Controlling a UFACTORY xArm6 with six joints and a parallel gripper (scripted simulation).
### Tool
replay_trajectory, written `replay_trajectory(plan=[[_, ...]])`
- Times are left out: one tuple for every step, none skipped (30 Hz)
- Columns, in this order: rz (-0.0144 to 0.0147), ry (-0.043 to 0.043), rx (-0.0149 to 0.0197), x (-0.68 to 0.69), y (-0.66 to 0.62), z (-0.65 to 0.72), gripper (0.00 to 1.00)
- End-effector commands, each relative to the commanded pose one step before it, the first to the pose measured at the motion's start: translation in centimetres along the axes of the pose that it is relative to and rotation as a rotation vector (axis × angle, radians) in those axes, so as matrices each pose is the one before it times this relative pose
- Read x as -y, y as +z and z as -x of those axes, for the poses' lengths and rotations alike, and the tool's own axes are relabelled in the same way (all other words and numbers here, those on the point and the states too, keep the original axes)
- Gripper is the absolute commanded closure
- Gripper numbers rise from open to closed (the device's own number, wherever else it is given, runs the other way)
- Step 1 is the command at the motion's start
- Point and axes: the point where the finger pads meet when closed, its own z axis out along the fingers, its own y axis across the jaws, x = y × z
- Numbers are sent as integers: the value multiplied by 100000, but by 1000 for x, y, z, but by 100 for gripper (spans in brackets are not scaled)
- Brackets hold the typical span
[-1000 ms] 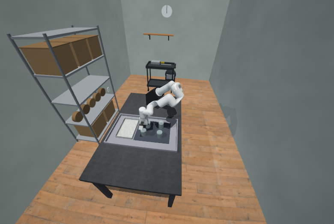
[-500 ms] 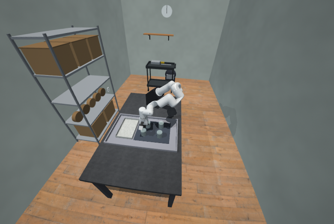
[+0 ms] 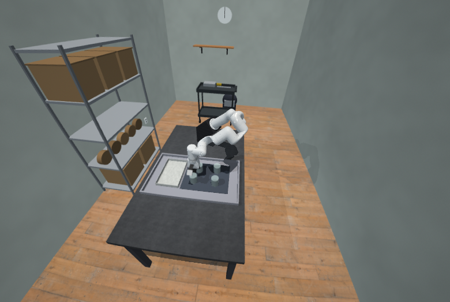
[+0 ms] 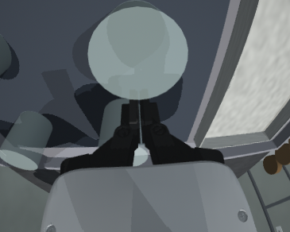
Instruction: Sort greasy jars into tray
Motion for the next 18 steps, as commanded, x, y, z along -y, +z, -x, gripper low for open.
replay_trajectory(plan=[[141, -64, -263, -40, -118, -183, 100], [0, 0, 0, 0, 0, -13, 100], [0, 0, 0, 0, 0, -13, 100], [0, 0, 0, 0, 0, 0, 100], [0, 0, 0, 0, 0, 0, 100], [0, 0, 0, 0, 0, -13, 100], [0, 0, 0, 0, 0, -13, 100], [0, 0, 0, 0, 0, -13, 100], [0, 0, 0, 0, 0, -13, 100], [0, 0, 0, 0, 0, -13, 100], [0, 0, 0, 0, 0, -13, 100], [0, 0, 0, 0, 0, -13, 100], [0, 0, 0, 0, 0, -13, 100], [0, 0, 0, 0, -11, -13, 100], [0, 0, 0, 0, -11, -13, 100], [0, 0, 0, 0, -11, -13, 100], [0, 0, 0, 0, -11, -13, 100], [0, 0, 0, 0, -11, -13, 100]])
